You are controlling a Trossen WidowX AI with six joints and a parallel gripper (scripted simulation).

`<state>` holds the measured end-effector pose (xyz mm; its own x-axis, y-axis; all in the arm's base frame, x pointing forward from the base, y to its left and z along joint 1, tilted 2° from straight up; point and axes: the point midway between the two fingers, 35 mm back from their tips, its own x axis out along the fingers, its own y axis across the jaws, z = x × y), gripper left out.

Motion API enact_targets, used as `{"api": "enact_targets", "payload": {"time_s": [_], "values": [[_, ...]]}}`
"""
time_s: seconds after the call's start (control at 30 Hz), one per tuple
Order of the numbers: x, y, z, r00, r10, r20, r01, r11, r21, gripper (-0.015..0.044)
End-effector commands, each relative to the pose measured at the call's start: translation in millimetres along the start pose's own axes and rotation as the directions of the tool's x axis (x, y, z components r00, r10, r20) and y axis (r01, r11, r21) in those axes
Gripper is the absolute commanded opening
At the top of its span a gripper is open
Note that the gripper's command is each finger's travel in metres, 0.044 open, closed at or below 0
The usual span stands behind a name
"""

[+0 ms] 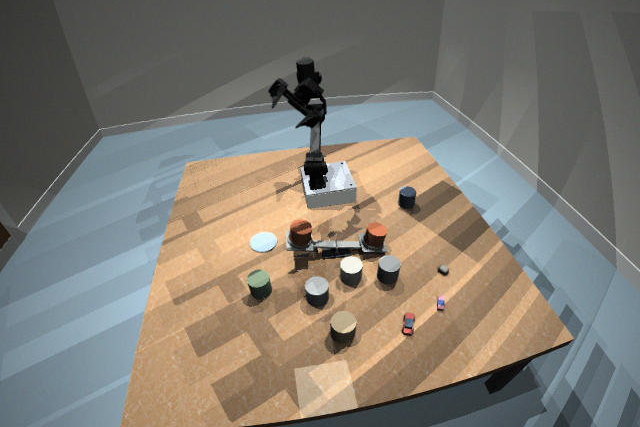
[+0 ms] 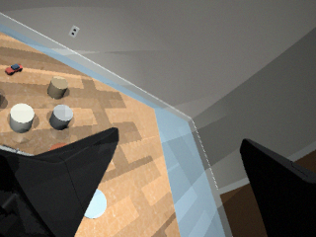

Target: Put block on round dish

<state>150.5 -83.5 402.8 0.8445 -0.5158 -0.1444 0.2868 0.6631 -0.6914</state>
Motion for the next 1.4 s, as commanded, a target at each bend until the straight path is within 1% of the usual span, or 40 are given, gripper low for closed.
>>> {"api": "enact_targets", "payload": {"time_s": [0.0, 0.23, 0.47, 0.63, 0.83, 1.1, 1.37], "values": [[15, 32, -8, 0.994, 0.109, -0.022, -0.107, 0.99, 0.092, 0.044], [28, 86, -18, 0.958, 0.282, -0.049, -0.263, 0.934, 0.241, 0.044], [30, 144, -33, 0.892, 0.441, -0.094, -0.379, 0.845, 0.377, 0.044], [25, 186, -47, 0.829, 0.542, -0.14, -0.428, 0.775, 0.465, 0.044], [12, 229, -68, 0.75, 0.628, -0.206, -0.444, 0.709, 0.548, 0.044], [12, 235, -69, 0.738, 0.639, -0.219, -0.452, 0.708, 0.543, 0.044], [23, 252, -51, 0.69, 0.666, -0.284, -0.556, 0.739, 0.38, 0.044]]}}
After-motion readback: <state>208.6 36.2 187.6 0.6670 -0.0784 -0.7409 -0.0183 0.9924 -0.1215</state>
